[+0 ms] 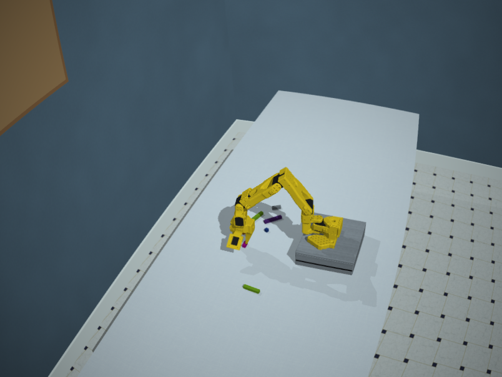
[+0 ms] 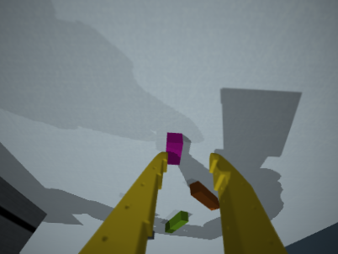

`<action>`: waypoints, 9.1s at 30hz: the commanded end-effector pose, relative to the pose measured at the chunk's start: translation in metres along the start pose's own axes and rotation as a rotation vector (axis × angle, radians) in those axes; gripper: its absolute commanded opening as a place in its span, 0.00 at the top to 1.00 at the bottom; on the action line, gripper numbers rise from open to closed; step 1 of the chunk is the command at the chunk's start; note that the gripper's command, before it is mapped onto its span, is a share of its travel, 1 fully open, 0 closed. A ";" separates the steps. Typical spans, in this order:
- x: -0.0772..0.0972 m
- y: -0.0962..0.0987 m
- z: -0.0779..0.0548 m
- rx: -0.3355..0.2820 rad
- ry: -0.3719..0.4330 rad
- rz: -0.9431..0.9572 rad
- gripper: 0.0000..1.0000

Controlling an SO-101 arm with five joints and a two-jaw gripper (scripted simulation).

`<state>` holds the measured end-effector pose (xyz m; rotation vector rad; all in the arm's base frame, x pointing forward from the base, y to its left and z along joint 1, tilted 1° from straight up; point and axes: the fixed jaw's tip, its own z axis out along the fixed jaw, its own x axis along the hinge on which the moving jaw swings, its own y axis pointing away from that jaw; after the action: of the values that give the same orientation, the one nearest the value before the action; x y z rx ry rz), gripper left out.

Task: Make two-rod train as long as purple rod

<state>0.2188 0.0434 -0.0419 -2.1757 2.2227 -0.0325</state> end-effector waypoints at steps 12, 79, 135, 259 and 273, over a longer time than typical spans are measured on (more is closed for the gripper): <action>0.005 0.015 0.016 -0.070 0.015 0.013 0.93; 0.004 0.007 -0.019 -0.070 0.015 0.013 1.00; 0.003 0.014 -0.037 -0.070 0.017 0.054 0.81; 0.000 0.011 0.009 -0.061 0.014 0.038 0.81; 0.000 0.012 0.012 -0.061 0.014 0.038 0.81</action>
<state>0.2108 0.0430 -0.0500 -2.1536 2.2970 0.0047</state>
